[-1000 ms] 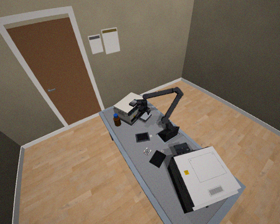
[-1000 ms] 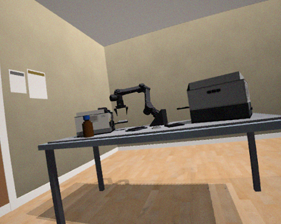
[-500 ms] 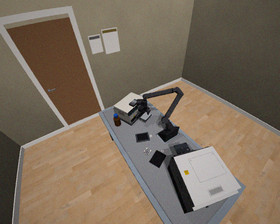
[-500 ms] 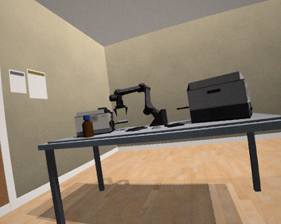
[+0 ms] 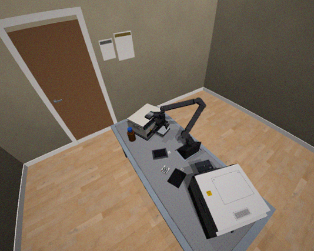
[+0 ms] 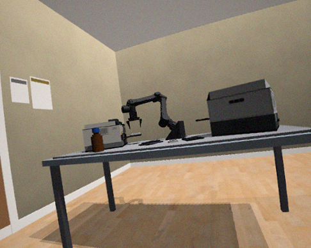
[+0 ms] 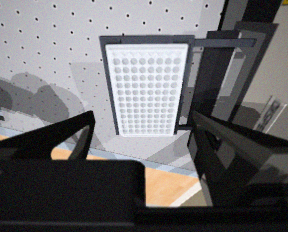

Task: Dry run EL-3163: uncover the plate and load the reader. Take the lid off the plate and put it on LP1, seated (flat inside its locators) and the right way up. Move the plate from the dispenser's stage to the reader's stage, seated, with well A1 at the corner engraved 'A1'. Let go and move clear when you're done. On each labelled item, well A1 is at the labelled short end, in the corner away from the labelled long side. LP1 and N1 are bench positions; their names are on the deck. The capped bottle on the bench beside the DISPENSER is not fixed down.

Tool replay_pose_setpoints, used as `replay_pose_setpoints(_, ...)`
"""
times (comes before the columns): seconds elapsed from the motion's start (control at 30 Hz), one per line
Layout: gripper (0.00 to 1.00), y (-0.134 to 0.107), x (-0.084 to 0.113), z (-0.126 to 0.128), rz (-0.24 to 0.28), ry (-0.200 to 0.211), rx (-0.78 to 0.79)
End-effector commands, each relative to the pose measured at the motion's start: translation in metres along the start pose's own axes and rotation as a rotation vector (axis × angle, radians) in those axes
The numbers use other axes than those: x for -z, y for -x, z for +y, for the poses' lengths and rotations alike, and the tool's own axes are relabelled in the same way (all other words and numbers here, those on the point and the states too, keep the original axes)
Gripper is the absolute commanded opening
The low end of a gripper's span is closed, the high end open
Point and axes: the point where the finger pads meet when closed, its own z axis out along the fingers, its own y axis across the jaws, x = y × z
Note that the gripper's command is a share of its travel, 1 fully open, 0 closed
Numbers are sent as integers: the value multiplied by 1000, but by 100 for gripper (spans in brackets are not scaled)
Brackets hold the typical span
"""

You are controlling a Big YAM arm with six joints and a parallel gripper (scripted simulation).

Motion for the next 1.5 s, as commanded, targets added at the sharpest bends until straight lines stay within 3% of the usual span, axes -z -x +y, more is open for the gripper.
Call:
replay_pose_setpoints(0.0, 100, -6, 10, -16, -11, -37, -35)
replay_pose_setpoints(0.53, 100, -5, 8, -21, -14, -33, -34)
replay_pose_setpoints(0.97, 100, -4, -4, -2, -6, -10, -9)
replay_pose_setpoints(1.1, 100, -7, 2, -13, -13, -32, -29)
replay_pose_setpoints(1.47, 100, -6, 4, -21, -14, -34, -36)
